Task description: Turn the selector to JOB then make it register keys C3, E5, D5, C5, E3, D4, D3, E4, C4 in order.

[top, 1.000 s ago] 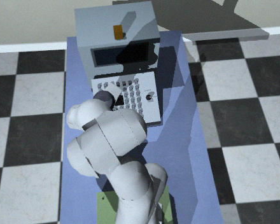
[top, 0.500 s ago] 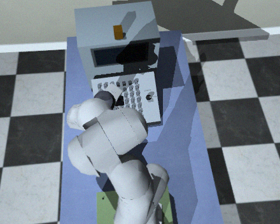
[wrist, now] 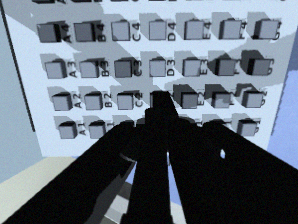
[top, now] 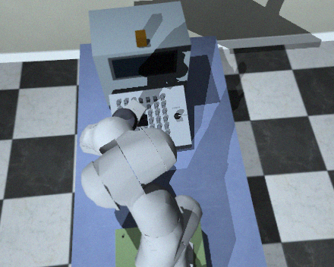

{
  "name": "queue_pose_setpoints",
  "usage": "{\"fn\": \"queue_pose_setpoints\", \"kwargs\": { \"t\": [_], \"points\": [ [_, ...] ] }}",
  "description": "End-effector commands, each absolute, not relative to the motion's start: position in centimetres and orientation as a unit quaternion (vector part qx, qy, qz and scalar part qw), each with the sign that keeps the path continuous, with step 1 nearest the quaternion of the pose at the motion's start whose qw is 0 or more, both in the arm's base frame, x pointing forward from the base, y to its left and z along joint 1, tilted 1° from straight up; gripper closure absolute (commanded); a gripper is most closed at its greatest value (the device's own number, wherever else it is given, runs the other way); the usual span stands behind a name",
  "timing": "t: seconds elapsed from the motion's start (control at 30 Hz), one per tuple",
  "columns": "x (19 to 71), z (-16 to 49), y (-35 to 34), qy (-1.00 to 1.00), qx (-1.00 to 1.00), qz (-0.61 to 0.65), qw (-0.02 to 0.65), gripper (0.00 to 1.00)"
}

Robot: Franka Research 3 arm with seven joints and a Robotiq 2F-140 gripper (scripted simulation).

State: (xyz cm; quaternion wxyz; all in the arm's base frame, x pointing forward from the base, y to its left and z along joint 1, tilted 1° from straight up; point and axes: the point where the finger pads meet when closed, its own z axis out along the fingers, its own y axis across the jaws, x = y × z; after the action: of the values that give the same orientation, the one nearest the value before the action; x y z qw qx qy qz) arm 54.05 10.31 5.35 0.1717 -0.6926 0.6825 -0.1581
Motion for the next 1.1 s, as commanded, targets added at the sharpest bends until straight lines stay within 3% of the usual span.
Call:
{"fn": "queue_pose_setpoints", "kwargs": {
  "t": [0.0,1.07],
  "points": [
    [54.27,5.43,10.29,0.682,-0.692,-0.16,0.174,0.9],
    [54.64,4.71,10.31,0.682,-0.692,-0.16,0.174,0.9]
  ]
}}
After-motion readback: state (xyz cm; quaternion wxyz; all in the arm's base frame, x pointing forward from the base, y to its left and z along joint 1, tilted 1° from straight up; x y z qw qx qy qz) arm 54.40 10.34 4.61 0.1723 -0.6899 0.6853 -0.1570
